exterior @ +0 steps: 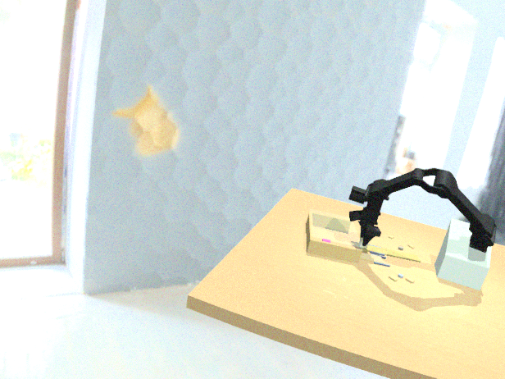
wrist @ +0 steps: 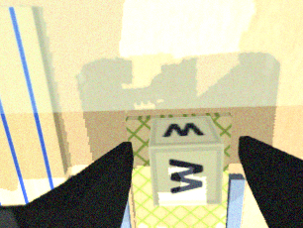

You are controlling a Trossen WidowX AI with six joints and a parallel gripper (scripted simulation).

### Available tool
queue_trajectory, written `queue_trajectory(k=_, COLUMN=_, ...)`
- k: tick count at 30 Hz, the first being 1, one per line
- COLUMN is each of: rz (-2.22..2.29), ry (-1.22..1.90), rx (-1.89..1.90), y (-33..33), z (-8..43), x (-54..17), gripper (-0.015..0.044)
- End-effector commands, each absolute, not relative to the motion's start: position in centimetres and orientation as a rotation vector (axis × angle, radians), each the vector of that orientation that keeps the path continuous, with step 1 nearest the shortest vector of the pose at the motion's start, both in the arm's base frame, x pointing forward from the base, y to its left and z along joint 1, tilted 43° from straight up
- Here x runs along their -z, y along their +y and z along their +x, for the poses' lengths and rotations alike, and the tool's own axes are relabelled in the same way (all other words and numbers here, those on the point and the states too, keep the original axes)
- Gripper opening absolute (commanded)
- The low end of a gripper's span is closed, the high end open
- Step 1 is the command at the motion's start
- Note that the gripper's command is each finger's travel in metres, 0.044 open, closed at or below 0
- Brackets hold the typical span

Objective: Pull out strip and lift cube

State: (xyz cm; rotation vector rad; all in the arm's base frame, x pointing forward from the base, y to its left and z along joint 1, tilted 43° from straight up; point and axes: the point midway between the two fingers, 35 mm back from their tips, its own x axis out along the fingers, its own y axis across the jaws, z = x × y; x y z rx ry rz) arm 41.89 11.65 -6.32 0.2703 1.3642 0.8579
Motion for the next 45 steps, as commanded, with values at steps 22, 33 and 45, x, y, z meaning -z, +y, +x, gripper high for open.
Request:
queue_trajectory(k=22, rz=0.273, ry=1.374, rx=-0.860, y=11.9, z=41.5, x=6.8, gripper=0.0026)
queue_trajectory(k=33, rz=0.277, ry=1.379, rx=-0.859, y=9.6, z=38.2, x=5.0, gripper=0.0000)
queue_trajectory(k=45, rz=0.281, ry=1.382, rx=-0.859, y=8.3, z=35.3, x=4.0, gripper=0.0000)
